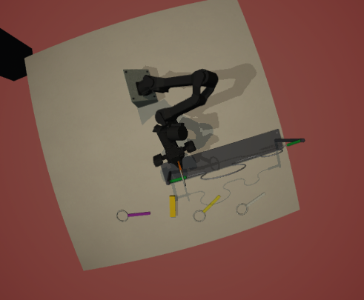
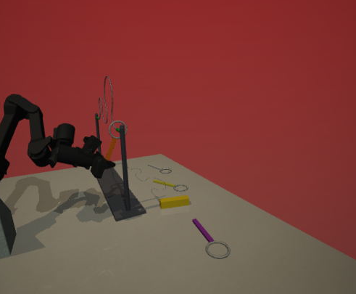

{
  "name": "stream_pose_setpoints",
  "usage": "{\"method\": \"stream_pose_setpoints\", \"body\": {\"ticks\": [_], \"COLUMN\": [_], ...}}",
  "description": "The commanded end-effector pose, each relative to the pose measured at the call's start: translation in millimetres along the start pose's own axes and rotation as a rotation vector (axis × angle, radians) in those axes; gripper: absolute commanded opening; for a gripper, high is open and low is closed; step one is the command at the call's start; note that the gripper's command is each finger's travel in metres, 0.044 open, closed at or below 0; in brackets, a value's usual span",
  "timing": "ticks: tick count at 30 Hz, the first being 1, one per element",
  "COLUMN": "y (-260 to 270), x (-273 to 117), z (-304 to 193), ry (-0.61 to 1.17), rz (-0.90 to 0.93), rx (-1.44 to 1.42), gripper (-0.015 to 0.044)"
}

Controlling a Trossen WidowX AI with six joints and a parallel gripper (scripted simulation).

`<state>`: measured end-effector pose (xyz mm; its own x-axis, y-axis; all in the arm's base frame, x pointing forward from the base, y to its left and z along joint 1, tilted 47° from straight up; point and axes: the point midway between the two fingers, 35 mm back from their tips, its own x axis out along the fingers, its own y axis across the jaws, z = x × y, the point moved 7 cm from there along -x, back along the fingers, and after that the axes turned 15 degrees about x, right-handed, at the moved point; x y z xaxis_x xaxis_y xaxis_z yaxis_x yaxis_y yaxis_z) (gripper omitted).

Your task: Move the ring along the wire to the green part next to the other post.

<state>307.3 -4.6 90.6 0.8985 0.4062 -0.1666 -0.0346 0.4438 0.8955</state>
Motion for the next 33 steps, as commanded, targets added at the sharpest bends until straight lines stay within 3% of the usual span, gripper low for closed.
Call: {"method": "stream_pose_setpoints", "body": {"ticks": [1,33], "y": [-4.8,-8.8], "x": [2.3,7.1], "z": [-6.1,-18.1], "ry": [0.004,0.004], "rz": [-0.009,-0.009], "rx": [0.004,0.005], "gripper": [-0.0150,-0.0150]}}
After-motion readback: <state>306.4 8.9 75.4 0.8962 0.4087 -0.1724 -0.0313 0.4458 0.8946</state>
